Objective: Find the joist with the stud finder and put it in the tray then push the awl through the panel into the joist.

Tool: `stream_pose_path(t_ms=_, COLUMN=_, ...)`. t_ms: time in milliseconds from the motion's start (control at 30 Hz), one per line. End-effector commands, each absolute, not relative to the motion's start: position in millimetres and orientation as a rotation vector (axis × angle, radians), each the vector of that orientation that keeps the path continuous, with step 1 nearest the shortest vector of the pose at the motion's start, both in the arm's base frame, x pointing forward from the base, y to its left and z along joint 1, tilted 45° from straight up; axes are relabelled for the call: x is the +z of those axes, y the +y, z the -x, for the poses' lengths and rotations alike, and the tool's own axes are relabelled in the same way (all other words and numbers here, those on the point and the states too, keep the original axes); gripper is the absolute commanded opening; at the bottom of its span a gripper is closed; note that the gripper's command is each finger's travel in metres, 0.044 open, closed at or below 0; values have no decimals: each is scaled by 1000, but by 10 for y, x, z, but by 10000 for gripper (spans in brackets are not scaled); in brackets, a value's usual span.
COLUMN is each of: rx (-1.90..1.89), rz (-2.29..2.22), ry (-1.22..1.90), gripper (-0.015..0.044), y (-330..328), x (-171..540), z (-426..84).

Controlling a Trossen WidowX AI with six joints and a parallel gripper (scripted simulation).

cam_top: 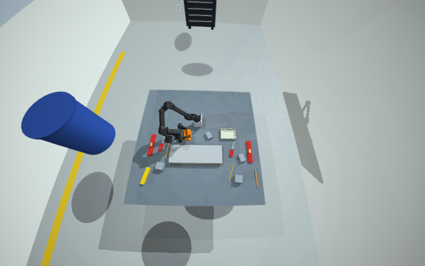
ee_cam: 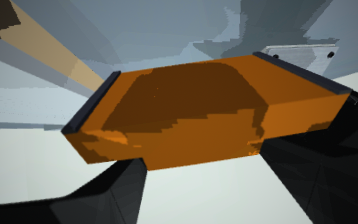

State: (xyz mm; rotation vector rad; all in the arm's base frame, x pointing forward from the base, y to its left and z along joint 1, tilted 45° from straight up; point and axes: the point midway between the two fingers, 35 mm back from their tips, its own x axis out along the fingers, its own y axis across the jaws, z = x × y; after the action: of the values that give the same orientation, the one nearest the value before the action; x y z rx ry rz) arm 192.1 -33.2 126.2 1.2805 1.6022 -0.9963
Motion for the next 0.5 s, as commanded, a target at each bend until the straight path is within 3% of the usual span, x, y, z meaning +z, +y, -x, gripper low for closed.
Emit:
stream_pose_path(t_ms=0, rx=-993, rz=-1281, ry=1611, gripper=0, y=-369, x=1211, z=-1929)
stream_pose_path(t_ms=467, rx=-1000, rz=-1268, ry=1612, gripper=0, y=-561, x=1031, z=-1941)
